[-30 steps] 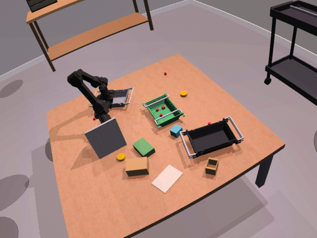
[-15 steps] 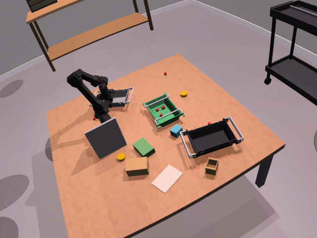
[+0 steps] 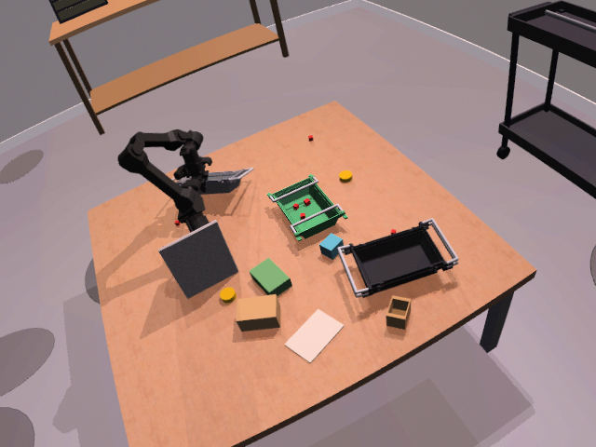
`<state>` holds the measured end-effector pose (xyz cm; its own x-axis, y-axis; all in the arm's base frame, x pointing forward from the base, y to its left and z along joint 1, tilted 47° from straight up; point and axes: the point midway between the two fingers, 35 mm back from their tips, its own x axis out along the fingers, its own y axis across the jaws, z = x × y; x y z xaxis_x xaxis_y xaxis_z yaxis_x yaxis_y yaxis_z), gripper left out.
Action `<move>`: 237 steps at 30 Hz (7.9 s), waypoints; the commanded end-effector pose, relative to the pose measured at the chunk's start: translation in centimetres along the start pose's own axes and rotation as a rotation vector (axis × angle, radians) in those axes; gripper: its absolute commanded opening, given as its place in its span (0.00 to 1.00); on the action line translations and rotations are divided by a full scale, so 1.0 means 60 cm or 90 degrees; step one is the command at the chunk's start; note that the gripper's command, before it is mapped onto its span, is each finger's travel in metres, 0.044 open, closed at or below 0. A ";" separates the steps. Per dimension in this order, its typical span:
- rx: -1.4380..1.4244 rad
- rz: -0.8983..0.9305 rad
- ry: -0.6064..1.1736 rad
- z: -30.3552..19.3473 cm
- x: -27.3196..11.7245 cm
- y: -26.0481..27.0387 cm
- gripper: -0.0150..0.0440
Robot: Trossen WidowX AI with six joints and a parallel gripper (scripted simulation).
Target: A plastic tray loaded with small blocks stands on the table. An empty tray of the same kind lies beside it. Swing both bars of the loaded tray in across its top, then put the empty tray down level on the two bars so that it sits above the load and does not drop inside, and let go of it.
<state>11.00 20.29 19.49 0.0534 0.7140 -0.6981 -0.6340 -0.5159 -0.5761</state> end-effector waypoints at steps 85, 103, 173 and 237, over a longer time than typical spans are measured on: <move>0.162 0.015 0.044 -0.157 -0.159 -0.090 0.25; 0.276 0.025 0.054 -0.280 -0.159 -0.079 0.25; 0.637 -0.015 0.002 -0.616 -0.175 0.175 0.25; 0.637 -0.015 0.003 -0.617 -0.104 0.174 0.25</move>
<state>32.34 -6.77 1.90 0.0457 0.7206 -0.6918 -0.9920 0.1143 0.0535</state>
